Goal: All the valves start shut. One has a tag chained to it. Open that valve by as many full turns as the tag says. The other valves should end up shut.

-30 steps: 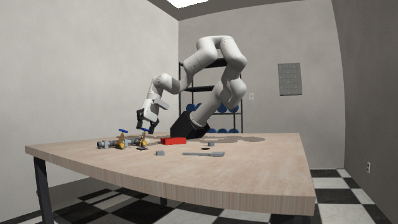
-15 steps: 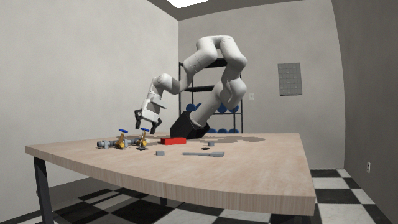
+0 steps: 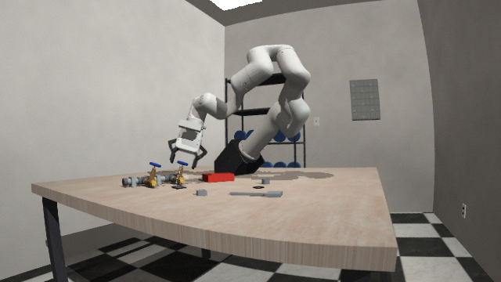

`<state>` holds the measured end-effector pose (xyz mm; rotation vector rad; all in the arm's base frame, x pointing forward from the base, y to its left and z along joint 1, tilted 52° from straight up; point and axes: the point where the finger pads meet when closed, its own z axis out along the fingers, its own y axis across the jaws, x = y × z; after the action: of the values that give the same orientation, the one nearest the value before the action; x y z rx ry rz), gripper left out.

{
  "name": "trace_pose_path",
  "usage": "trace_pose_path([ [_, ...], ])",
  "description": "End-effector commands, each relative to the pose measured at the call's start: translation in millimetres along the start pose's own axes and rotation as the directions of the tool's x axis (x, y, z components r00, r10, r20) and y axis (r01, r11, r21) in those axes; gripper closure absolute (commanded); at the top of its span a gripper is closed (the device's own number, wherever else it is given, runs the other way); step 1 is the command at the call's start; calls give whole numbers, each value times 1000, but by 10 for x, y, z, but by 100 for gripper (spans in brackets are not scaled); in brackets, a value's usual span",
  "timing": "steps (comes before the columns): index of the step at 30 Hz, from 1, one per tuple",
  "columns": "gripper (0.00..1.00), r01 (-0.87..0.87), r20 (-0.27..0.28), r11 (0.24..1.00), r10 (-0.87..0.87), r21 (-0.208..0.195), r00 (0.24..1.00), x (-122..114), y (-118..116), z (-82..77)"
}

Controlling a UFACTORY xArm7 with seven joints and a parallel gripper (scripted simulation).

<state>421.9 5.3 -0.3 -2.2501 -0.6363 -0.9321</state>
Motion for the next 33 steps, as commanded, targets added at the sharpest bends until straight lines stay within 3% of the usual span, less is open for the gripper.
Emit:
trace_pose_path([
  [1, 0, -275, 14, 961, 275, -3, 961, 4, 21, -16],
  [9, 0, -616, -2, 788, 616, -10, 788, 4, 21, -16],
  [11, 0, -616, -2, 788, 616, -10, 788, 4, 21, -16],
  [12, 0, -721, -6, 693, 721, -10, 693, 4, 21, -16],
  [16, 0, -822, -13, 569, 822, -9, 569, 4, 21, -16],
  [26, 0, -992, -22, 125, 992, -2, 125, 4, 21, -16],
  [28, 0, -992, -22, 125, 992, -2, 125, 4, 21, -16],
  [29, 0, -1000, -20, -14, 1000, -2, -14, 4, 21, -16],
  [33, 0, -985, -15, -171, 985, -5, -171, 4, 21, -16],
])
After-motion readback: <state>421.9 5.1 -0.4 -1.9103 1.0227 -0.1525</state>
